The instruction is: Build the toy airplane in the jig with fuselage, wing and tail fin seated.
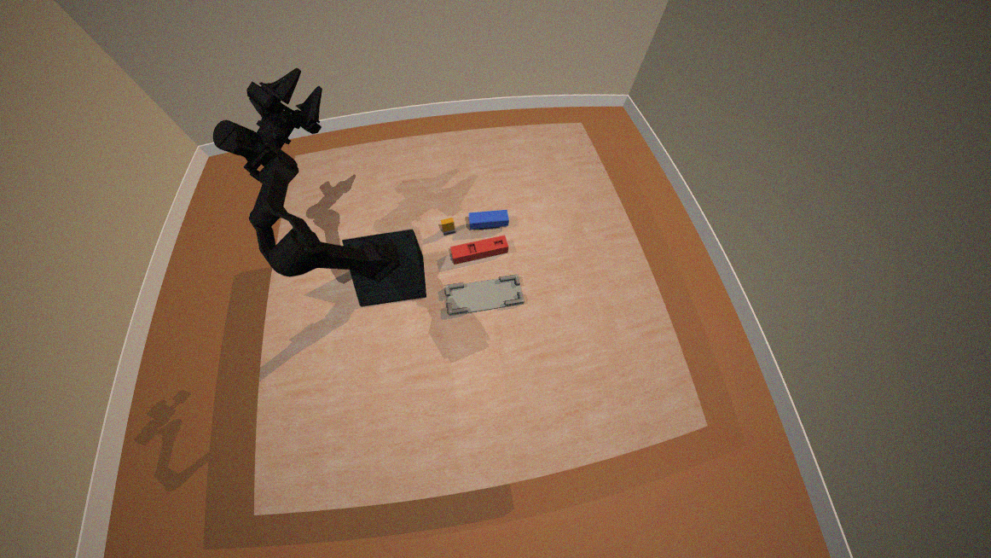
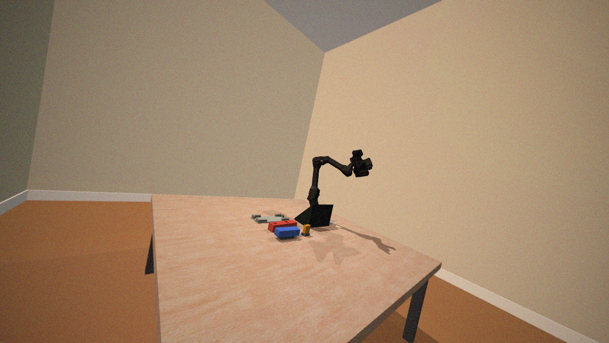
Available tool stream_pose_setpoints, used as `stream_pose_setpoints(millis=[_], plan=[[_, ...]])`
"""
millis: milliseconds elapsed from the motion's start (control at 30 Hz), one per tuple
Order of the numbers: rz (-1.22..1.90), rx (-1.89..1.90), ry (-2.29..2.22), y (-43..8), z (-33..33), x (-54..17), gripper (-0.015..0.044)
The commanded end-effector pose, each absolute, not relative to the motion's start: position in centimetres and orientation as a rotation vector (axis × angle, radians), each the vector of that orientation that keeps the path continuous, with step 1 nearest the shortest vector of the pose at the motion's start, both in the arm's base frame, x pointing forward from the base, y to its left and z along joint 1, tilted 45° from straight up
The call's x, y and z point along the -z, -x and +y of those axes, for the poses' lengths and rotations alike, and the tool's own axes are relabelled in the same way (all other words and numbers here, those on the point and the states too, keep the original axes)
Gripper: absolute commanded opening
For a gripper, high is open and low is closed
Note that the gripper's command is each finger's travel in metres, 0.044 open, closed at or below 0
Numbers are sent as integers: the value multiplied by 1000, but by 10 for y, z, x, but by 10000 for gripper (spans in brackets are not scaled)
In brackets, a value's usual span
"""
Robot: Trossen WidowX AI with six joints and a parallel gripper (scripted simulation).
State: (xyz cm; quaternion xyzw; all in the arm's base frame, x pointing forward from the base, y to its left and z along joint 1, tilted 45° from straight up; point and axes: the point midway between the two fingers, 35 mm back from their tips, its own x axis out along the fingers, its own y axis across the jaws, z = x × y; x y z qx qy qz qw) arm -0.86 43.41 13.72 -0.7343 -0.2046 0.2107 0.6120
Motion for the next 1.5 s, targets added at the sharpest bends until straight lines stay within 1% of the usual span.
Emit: stream_pose_setpoints(millis=[0,33,100,233,367,567,800,933,1100,1267,1467], plan=[[-472,-486,1694,9,434,-137,426],[-469,-490,1688,6,435,-136,440],[-436,-513,1649,-13,440,-130,440],[-267,-492,1636,-79,437,-110,440],[-70,-463,1605,-144,419,-88,440],[250,-396,1518,-227,367,-56,440],[640,-241,1344,-294,280,-27,440],[856,-111,1214,-315,222,-16,440],[1109,90,1025,-324,149,-8,440],[1342,339,807,-314,77,-7,440],[1562,661,547,-285,9,-17,440]])
